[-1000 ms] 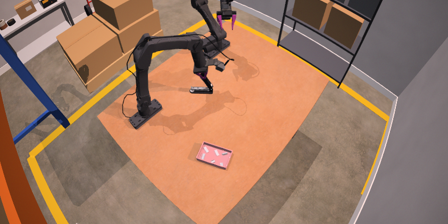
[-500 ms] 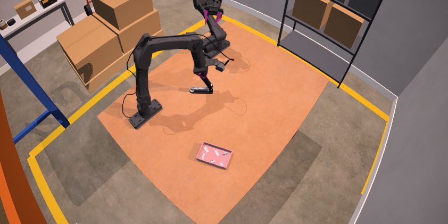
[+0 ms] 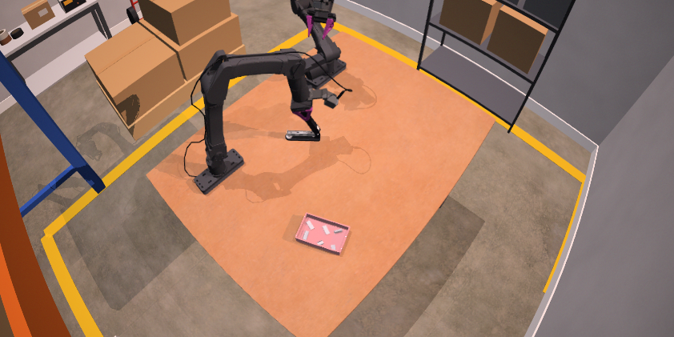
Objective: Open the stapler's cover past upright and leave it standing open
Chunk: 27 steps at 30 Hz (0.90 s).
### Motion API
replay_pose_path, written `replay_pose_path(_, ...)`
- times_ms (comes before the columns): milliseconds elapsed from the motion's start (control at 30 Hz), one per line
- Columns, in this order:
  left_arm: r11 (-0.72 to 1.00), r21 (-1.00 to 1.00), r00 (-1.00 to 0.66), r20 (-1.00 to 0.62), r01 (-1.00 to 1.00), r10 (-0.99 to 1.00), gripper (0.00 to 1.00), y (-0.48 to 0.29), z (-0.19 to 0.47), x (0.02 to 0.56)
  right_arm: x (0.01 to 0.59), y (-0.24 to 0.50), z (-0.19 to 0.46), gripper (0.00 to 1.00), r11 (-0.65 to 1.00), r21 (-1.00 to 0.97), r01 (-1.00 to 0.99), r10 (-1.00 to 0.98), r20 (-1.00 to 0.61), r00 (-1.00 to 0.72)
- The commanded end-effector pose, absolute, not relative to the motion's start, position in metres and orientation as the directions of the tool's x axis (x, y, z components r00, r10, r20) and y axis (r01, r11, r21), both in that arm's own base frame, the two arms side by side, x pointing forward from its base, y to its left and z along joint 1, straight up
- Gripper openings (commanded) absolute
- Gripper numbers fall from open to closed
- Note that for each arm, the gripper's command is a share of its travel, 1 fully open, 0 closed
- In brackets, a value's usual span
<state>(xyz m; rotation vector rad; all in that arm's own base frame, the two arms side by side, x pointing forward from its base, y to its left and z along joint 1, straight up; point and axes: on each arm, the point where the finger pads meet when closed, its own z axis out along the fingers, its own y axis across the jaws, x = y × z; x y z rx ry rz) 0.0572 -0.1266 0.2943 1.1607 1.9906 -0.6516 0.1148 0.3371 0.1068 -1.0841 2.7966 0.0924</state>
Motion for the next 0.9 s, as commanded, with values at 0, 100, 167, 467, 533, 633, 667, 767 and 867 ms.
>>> replay_pose_path(0, 0.451, -0.056, -0.307, -0.806, 0.891, 0.507, 0.55, -0.128, 0.305, 0.051, 0.116, 0.340, 0.113, 0.40, 0.739, 0.011, -0.674, -0.664, -0.160, -0.730)
replay_pose_path(100, 0.451, -0.056, -0.307, -0.806, 0.891, 0.507, 0.55, -0.128, 0.305, 0.051, 0.119, 0.339, 0.117, 0.42, 0.739, 0.004, -0.673, -0.665, -0.151, -0.731)
replay_pose_path(167, 0.451, -0.056, -0.307, -0.806, 0.891, 0.507, 0.55, -0.128, 0.305, 0.051, 0.119, 0.339, 0.122, 0.42, 0.739, 0.005, -0.673, -0.665, -0.152, -0.731)
replay_pose_path(467, 0.449, -0.060, -0.309, -0.806, 0.892, 0.505, 0.55, -0.128, 0.303, 0.049, 0.116, 0.338, 0.146, 0.42, 0.741, 0.015, -0.672, -0.661, -0.167, -0.732)
replay_pose_path(533, 0.449, -0.060, -0.309, -0.806, 0.892, 0.505, 0.55, -0.128, 0.303, 0.049, 0.115, 0.337, 0.149, 0.42, 0.742, 0.015, -0.670, -0.659, -0.167, -0.733)
replay_pose_path(633, 0.449, -0.060, -0.309, -0.806, 0.892, 0.505, 0.55, -0.128, 0.303, 0.049, 0.112, 0.339, 0.148, 0.42, 0.740, 0.007, -0.673, -0.663, -0.161, -0.731)
replay_pose_path(667, 0.449, -0.060, -0.309, -0.806, 0.892, 0.505, 0.55, -0.128, 0.303, 0.049, 0.111, 0.340, 0.152, 0.42, 0.740, 0.005, -0.673, -0.663, -0.162, -0.731)
replay_pose_path(767, 0.449, -0.060, -0.309, -0.806, 0.892, 0.505, 0.55, -0.128, 0.303, 0.049, 0.108, 0.338, 0.170, 0.42, 0.740, 0.009, -0.673, -0.662, -0.171, -0.730)
replay_pose_path(867, 0.449, -0.060, -0.309, -0.806, 0.892, 0.505, 0.55, -0.128, 0.303, 0.049, 0.105, 0.335, 0.186, 0.42, 0.740, 0.009, -0.673, -0.662, -0.171, -0.730)
